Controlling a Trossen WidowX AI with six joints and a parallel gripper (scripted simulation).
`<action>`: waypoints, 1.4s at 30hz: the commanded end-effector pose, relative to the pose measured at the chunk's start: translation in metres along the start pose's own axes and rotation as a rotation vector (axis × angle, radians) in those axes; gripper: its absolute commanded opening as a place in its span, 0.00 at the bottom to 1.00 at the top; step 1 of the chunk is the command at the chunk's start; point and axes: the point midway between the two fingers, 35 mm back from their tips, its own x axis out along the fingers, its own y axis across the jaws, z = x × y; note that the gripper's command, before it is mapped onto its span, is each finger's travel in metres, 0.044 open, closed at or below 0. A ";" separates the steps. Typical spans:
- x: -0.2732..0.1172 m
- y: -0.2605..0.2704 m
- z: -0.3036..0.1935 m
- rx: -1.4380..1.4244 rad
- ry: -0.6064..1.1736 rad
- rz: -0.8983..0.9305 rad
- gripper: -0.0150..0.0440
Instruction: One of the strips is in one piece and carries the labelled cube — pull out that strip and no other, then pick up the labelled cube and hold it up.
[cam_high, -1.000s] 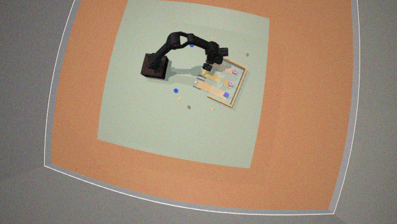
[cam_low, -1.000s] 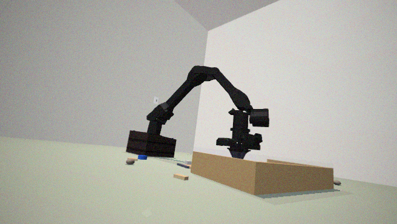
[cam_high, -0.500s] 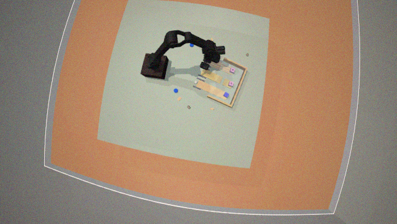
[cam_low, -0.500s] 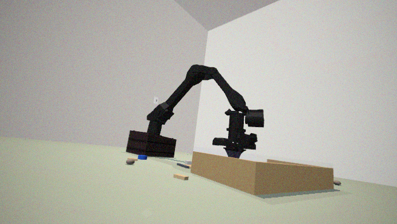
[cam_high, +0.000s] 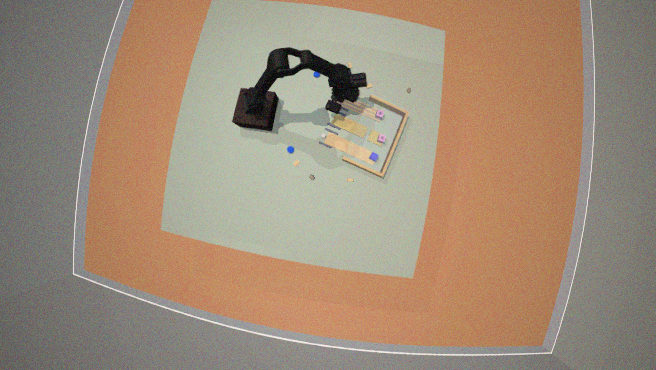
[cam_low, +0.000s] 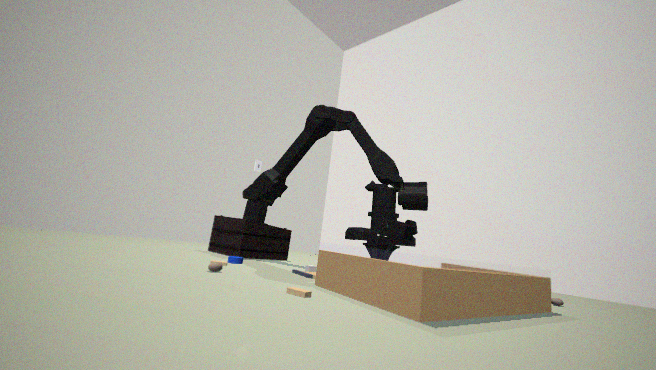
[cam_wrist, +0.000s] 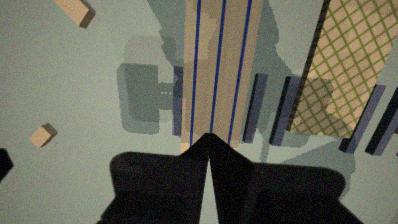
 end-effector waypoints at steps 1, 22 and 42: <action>0.005 -0.001 -0.013 0.001 0.018 -0.011 0.25; 0.005 -0.001 -0.045 0.001 0.020 -0.011 0.25; 0.005 0.000 -0.076 0.001 0.022 -0.011 0.25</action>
